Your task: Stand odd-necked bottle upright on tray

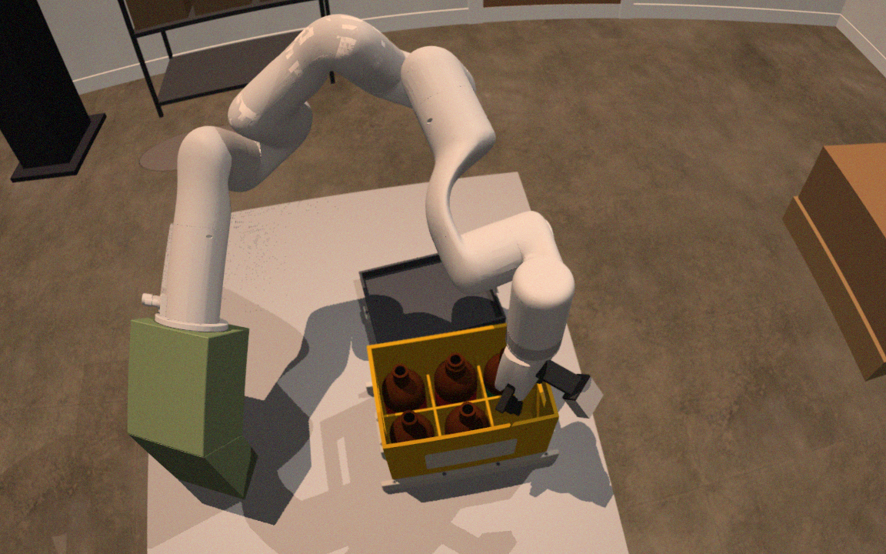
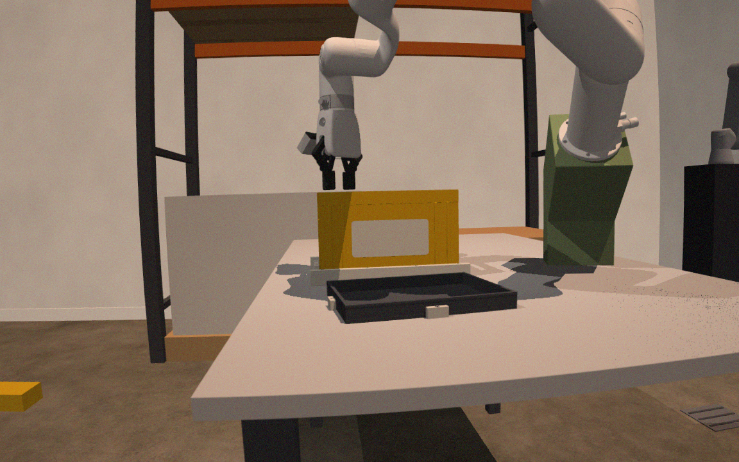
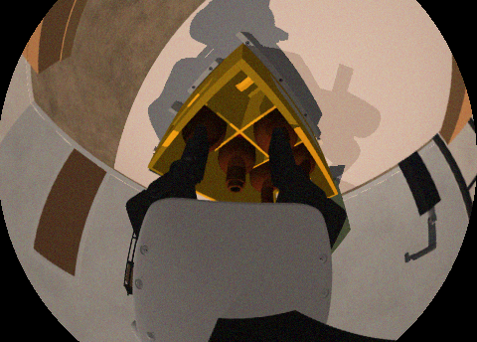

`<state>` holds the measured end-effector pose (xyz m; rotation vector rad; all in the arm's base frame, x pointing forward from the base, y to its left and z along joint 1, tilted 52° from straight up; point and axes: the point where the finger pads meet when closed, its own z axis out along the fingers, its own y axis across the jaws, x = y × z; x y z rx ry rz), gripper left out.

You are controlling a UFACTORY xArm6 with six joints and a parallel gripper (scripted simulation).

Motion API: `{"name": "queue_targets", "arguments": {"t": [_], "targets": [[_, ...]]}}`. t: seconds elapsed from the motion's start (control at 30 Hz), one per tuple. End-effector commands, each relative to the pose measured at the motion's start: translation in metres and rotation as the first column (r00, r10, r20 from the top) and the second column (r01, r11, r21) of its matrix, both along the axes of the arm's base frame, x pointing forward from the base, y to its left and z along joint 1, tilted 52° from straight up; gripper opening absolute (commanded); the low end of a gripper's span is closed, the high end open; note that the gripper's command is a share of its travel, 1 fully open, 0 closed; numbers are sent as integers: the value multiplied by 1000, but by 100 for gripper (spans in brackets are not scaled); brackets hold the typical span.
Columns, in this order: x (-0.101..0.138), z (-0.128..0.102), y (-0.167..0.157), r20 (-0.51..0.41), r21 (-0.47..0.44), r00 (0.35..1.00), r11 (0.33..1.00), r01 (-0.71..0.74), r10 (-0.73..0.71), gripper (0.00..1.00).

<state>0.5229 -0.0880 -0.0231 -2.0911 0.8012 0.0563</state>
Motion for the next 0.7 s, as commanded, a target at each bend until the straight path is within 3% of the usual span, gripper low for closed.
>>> {"name": "queue_targets", "arguments": {"t": [0.0, 0.67], "targets": [[1, 1, -2, 3, -2, 1000, 1000, 2, -2, 65], [2, -1, 1, 3, -2, 1000, 1000, 2, -2, 65]]}}
